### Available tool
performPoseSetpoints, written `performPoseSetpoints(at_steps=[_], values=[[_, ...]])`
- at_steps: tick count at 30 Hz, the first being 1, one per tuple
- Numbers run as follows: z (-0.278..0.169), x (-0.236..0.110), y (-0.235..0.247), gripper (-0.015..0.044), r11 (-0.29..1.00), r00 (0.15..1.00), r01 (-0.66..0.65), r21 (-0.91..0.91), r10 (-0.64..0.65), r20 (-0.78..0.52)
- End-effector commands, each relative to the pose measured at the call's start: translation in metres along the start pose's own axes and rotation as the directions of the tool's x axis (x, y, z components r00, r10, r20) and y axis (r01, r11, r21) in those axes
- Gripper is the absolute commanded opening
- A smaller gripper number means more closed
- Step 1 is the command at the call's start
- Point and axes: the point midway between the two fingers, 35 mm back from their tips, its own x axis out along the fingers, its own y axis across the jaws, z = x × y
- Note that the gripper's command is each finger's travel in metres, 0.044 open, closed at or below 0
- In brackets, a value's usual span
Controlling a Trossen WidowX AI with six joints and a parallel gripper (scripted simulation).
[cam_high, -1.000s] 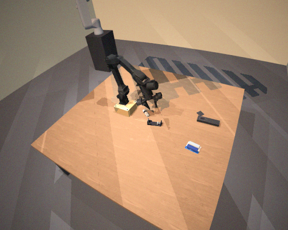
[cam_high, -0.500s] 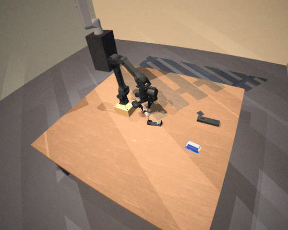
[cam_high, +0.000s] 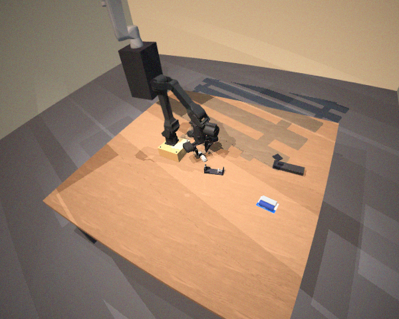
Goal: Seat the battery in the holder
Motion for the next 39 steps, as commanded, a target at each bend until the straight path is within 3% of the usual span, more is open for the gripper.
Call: performPoseSetpoints(at_steps=[1, 21, 26, 36, 39], values=[[0.000, 0.007, -0.001, 0.0247, 1.000, 1.000, 0.005, -0.003, -0.005, 0.003], [0.002, 0.036, 0.000, 0.0247, 1.000, 1.000, 0.005, -0.003, -0.005, 0.003], [0.002, 0.036, 0.000, 0.0115, 1.000, 1.000, 0.005, -0.003, -0.005, 0.003], [0.002, 0.034, 0.000, 0.0085, 1.000, 1.000, 0.005, -0.003, -0.005, 0.003], [0.000, 0.015, -0.001, 0.0085, 1.000, 1.000, 0.005, -0.003, -0.005, 0.003]])
